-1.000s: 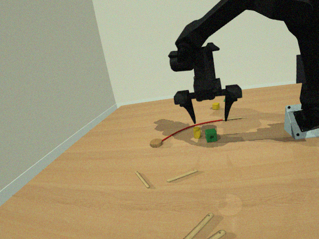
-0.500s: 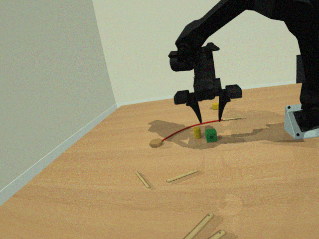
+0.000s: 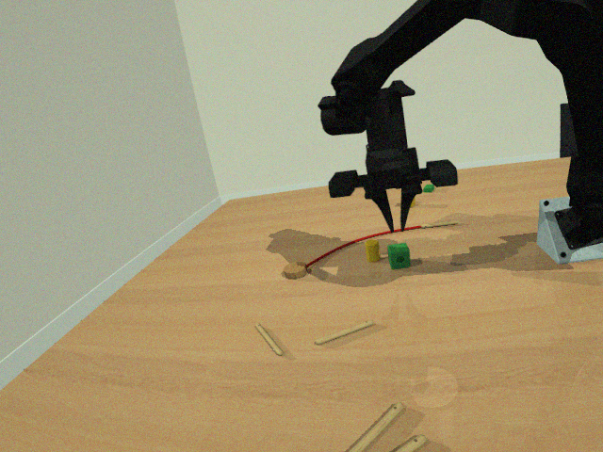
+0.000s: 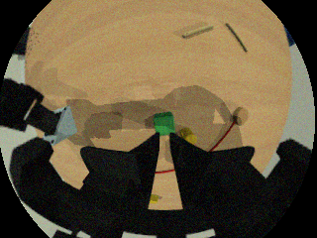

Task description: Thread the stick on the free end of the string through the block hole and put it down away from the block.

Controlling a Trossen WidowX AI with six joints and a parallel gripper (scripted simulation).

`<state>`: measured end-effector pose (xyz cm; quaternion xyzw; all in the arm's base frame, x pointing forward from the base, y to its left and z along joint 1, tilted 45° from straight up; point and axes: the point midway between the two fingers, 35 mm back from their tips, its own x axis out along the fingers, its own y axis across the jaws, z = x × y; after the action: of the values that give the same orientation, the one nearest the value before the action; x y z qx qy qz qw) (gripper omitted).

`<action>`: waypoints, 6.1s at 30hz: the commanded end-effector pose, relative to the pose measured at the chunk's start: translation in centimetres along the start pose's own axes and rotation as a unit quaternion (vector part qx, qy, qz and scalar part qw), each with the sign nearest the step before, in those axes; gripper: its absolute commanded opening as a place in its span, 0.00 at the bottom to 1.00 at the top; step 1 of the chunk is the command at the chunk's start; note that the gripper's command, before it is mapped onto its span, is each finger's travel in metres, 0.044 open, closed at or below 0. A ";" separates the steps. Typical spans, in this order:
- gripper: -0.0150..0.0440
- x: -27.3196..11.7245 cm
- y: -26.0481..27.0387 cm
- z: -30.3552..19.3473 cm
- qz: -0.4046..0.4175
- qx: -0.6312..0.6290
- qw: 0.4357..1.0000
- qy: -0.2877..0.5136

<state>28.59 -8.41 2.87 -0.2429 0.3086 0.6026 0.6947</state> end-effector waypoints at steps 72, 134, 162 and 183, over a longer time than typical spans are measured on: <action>0.25 3.9 0.9 -4.1 -0.002 -0.082 0.997 0.000; 0.61 0.4 -2.9 -5.5 -0.006 0.275 0.962 -0.002; 1.00 -0.3 1.3 -11.4 -0.008 0.974 0.227 -0.003; 1.00 -0.3 4.0 -14.1 -0.005 0.928 -0.374 -0.005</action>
<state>25.55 -17.27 -4.64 0.6836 0.6067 -0.2817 0.2918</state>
